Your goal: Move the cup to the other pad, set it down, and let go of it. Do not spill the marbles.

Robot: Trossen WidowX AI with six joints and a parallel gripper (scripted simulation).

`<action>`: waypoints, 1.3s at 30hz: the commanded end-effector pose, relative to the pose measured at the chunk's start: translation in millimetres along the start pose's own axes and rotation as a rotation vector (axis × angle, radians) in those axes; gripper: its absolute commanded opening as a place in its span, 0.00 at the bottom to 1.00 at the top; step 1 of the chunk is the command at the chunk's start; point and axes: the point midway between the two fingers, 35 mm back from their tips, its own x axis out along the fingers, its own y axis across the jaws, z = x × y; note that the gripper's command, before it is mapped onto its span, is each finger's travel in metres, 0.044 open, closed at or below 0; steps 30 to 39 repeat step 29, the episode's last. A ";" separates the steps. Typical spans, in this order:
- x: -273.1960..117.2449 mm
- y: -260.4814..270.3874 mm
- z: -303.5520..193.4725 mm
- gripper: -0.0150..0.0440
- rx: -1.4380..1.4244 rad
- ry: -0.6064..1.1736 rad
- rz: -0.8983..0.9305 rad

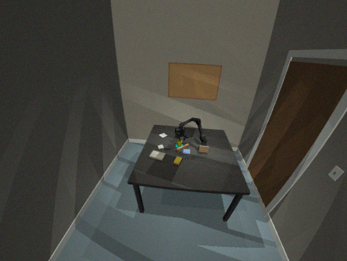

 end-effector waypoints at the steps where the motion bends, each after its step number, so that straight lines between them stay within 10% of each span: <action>1: 0.4 0.0 -0.3 0.81 -0.001 0.000 0.000; 6: -5.3 0.6 -0.4 1.00 -0.001 0.001 0.001; 39: -59.5 -0.9 1.5 1.00 -0.002 0.002 0.003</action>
